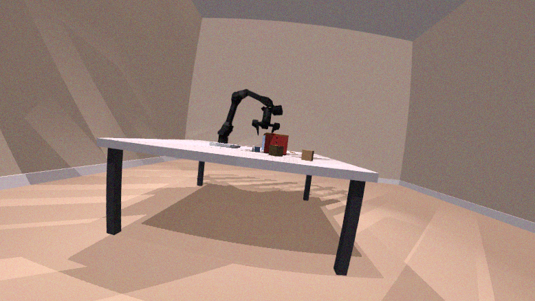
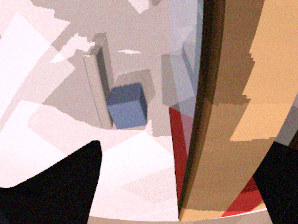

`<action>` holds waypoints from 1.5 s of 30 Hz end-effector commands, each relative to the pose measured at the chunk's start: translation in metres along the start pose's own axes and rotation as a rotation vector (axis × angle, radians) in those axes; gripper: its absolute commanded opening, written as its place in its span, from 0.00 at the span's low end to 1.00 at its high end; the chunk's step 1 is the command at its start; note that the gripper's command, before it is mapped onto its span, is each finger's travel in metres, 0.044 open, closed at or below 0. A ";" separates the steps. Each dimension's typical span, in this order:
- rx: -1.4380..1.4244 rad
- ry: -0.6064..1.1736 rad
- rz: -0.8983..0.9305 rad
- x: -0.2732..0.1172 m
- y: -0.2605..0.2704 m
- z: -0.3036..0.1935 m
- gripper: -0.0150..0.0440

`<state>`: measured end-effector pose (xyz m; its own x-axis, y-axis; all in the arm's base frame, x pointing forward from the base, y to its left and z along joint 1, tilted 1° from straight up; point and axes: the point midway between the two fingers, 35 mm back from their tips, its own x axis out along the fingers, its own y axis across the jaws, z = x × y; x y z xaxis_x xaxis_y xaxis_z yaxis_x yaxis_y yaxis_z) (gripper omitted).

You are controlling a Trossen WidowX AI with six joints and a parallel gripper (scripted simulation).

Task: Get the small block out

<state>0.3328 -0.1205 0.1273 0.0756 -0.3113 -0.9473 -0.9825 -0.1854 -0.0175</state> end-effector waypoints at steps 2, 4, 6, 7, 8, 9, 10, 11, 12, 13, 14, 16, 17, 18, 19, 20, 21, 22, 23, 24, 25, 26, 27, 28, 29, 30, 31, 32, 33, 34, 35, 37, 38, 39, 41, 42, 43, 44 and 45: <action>0.005 0.008 -0.015 -0.039 0.001 -0.013 0.93; 0.005 0.008 -0.014 -0.041 0.001 -0.013 0.93; 0.005 0.008 -0.014 -0.041 0.001 -0.013 0.93; 0.007 0.009 -0.021 -0.038 0.000 -0.012 0.93; 0.024 0.008 -0.027 -0.038 0.000 -0.015 0.89; 0.074 0.005 -0.047 -0.039 0.001 -0.023 0.84; 0.157 -0.002 -0.069 -0.041 0.002 -0.031 0.80; 0.244 -0.013 -0.077 -0.040 0.003 -0.033 0.75; 0.327 -0.025 -0.079 -0.040 0.003 -0.034 0.74; 0.410 -0.037 -0.081 -0.039 0.004 -0.035 0.74; 0.493 -0.049 -0.082 -0.039 0.005 -0.035 0.74; 0.659 -0.074 -0.082 -0.038 0.006 -0.037 0.74; 0.742 -0.086 -0.080 -0.037 0.007 -0.037 0.74; 0.840 -0.102 -0.078 -0.037 0.008 -0.038 0.74; 0.947 -0.118 -0.075 -0.036 0.009 -0.039 0.74; 1.055 -0.135 -0.070 -0.036 0.010 -0.039 0.74; 1.162 -0.152 -0.063 -0.035 0.011 -0.040 0.74; 1.269 -0.170 -0.056 -0.035 0.011 -0.041 0.74; 1.376 -0.187 -0.047 -0.034 0.012 -0.042 0.74; 1.483 -0.204 -0.036 -0.034 0.013 -0.043 0.74; 1.590 -0.222 -0.024 -0.033 0.014 -0.043 0.74; 1.696 -0.239 -0.011 -0.033 0.015 -0.044 0.74; 1.803 -0.256 0.004 -0.033 0.016 -0.045 0.74; 1.909 -0.273 0.021 -0.032 0.017 -0.046 0.74; 2.015 -0.290 0.039 -0.032 0.018 -0.047 0.74; 2.121 -0.307 0.060 -0.032 0.018 -0.048 0.74; 2.226 -0.324 0.082 -0.032 0.019 -0.048 0.74; 2.331 -0.340 0.106 -0.031 0.020 -0.049 0.74; 2.398 -0.355 0.125 -0.031 0.021 -0.050 0.74; 2.462 -0.364 0.142 -0.031 0.022 -0.051 0.74; 2.526 -0.374 0.160 -0.031 0.022 -0.051 0.74; 2.654 -0.392 0.199 -0.031 0.023 -0.052 0.74; 2.720 -0.406 0.223 -0.031 0.024 -0.053 0.74; 2.783 -0.414 0.245 -0.031 0.024 -0.054 0.74; 2.909 -0.429 0.292 -0.031 0.026 -0.055 0.74; 2.971 -0.436 0.317 -0.031 0.026 -0.055 0.74; 3.033 -0.443 0.343 -0.031 0.027 -0.056 0.74; 3.095 -0.450 0.371 -0.031 0.027 -0.056 0.74; 3.157 -0.456 0.400 -0.031 0.028 -0.057 0.74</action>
<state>0.3186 -0.1620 0.1725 0.2453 -0.0959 -0.9647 0.5320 0.8452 0.0513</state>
